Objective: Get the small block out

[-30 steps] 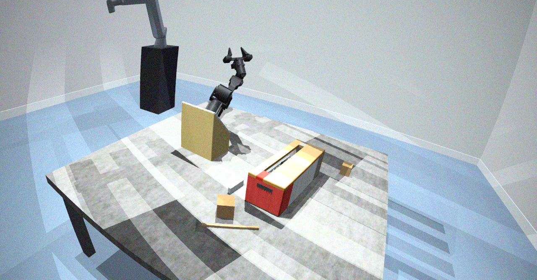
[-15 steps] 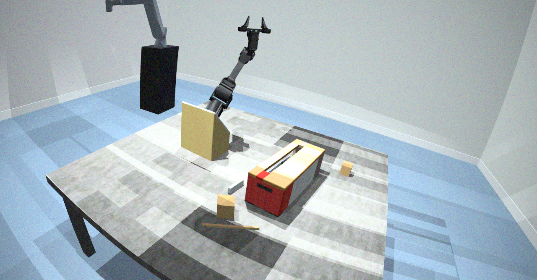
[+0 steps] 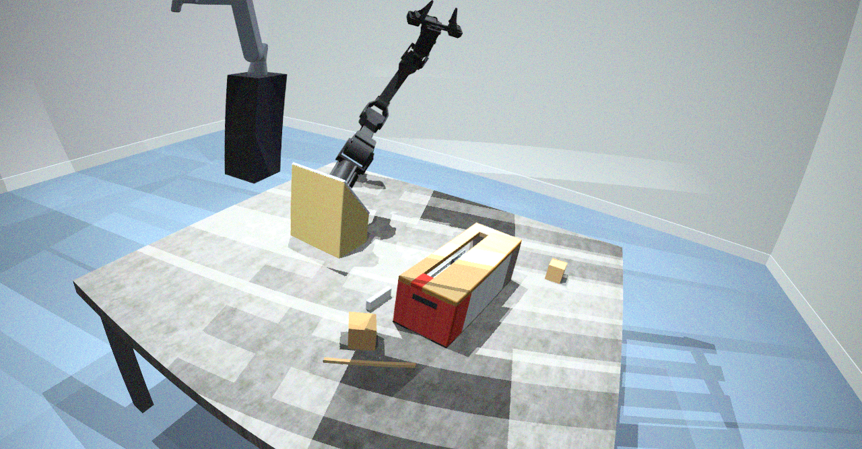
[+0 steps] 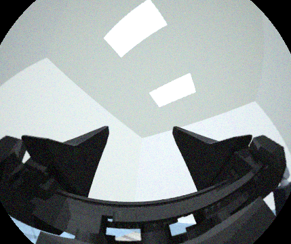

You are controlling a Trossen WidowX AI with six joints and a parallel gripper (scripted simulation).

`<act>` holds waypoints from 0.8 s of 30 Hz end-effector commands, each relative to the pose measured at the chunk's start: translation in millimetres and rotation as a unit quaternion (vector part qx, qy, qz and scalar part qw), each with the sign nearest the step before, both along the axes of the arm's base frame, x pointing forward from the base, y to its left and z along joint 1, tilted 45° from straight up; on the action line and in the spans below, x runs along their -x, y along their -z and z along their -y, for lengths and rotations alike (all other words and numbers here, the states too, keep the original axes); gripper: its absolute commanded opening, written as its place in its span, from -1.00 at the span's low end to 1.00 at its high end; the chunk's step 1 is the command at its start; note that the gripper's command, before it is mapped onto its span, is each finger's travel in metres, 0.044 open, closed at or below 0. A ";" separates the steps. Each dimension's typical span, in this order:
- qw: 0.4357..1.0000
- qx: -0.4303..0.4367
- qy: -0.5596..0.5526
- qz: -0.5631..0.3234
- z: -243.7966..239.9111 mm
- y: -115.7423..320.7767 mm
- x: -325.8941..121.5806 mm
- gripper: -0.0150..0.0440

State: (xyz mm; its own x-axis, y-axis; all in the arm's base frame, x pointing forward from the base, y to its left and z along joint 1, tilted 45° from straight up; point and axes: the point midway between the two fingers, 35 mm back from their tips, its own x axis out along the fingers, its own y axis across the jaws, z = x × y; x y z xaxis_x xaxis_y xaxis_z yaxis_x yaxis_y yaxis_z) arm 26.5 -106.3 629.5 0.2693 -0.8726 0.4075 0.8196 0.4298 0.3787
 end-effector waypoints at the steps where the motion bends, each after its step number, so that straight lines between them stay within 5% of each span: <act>1: 0.995 -0.071 -0.056 -0.039 48.4 28.2 -45.9 0.86; 13: 0.922 -0.289 -0.210 -0.146 141.0 153.4 -177.2 0.86; 24: 0.768 -0.516 -0.319 -0.206 157.5 312.2 -270.5 0.86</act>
